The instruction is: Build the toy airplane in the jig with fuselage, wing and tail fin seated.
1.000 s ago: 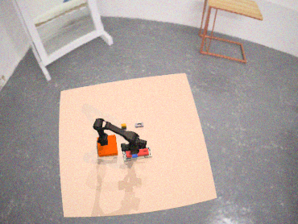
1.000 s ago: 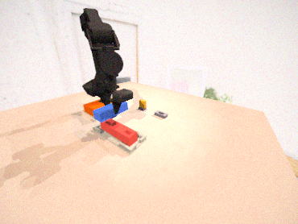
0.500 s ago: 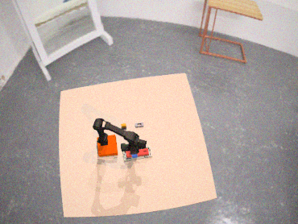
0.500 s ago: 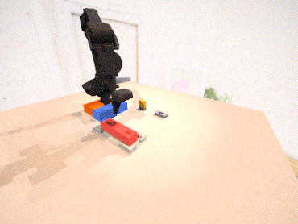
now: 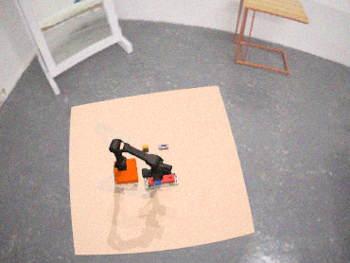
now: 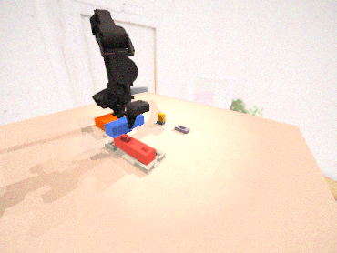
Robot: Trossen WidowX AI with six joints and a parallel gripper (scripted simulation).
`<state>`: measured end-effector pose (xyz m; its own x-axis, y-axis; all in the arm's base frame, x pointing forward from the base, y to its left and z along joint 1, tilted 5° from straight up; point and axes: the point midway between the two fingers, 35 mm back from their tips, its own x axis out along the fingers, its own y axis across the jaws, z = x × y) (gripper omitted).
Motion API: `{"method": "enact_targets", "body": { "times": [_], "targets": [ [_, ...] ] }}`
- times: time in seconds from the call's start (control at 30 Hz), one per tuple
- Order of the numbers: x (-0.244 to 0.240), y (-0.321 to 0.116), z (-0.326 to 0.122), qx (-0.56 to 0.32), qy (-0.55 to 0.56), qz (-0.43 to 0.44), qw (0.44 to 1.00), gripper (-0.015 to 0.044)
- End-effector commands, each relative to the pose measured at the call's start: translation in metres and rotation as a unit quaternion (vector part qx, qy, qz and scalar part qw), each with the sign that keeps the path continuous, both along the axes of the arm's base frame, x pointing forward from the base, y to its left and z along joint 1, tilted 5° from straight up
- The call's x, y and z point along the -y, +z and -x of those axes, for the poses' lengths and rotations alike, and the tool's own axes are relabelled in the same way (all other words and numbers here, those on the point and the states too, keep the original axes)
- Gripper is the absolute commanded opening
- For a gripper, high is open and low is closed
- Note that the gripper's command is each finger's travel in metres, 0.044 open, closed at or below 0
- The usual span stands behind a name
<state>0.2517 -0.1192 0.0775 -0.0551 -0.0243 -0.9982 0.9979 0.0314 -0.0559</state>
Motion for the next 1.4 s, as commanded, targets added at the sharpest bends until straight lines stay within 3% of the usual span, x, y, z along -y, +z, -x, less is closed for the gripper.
{"method": "enact_targets", "body": {
  "times": [0.0,1.13,1.3,1.37],
  "targets": [
    [0.002,-0.001,0.000,0.001,0.000,0.004,1.000,0.0195],
    [0.003,-0.039,0.002,0.001,0.000,0.004,1.000,0.0195],
    [0.002,-0.038,0.002,0.002,-0.002,0.001,1.000,0.0161],
    [0.002,-0.038,0.002,0.002,-0.002,0.001,1.000,0.0109]
  ]
}}
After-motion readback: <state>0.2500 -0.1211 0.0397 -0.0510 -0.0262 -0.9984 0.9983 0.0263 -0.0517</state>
